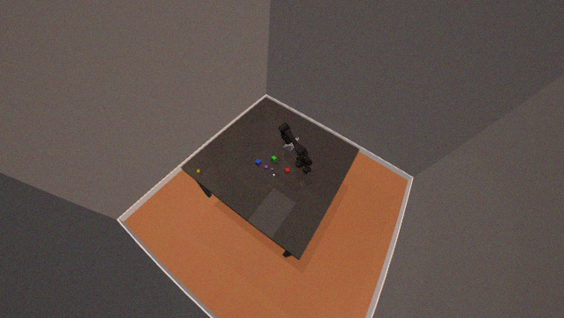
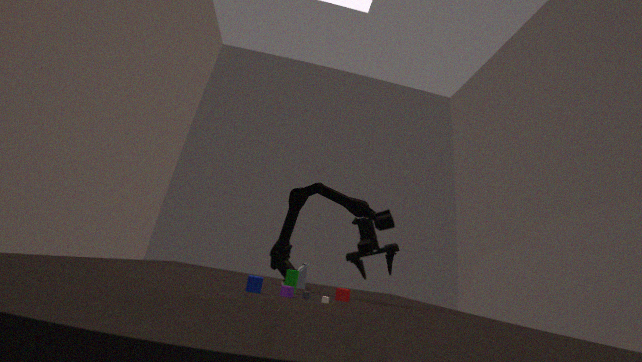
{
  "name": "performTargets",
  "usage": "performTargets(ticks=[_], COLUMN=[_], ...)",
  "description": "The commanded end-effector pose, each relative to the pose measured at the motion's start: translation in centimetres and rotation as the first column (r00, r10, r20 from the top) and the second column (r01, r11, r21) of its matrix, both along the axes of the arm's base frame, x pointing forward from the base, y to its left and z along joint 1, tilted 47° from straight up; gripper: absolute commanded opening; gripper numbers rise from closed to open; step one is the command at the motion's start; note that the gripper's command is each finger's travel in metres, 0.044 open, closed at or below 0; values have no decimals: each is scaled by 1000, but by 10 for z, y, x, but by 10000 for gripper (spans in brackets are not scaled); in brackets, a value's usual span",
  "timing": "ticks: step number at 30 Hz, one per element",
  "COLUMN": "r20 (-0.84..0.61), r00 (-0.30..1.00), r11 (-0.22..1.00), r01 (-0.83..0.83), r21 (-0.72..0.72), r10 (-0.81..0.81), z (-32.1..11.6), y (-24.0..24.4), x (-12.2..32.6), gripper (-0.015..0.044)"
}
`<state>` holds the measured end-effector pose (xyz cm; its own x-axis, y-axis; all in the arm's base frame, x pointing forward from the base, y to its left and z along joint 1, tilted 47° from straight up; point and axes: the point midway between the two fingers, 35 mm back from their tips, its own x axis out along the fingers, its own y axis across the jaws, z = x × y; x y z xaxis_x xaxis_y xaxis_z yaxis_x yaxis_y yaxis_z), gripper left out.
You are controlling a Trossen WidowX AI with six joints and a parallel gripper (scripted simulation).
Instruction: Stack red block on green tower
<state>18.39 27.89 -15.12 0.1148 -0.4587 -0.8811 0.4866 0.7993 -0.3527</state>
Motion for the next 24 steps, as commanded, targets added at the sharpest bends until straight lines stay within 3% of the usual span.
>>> performTargets(ticks=[1,9,24], r20=[8,-13,-13], r00=[1000,1000,1000], r11=[995,950,949], r01=[6,12,12], r21=[-101,-311,-316], r10=[-5,-17,-17], z=[33,99,68], y=[-19,-66,-98], x=[29,72,78], gripper=[440,440,440])
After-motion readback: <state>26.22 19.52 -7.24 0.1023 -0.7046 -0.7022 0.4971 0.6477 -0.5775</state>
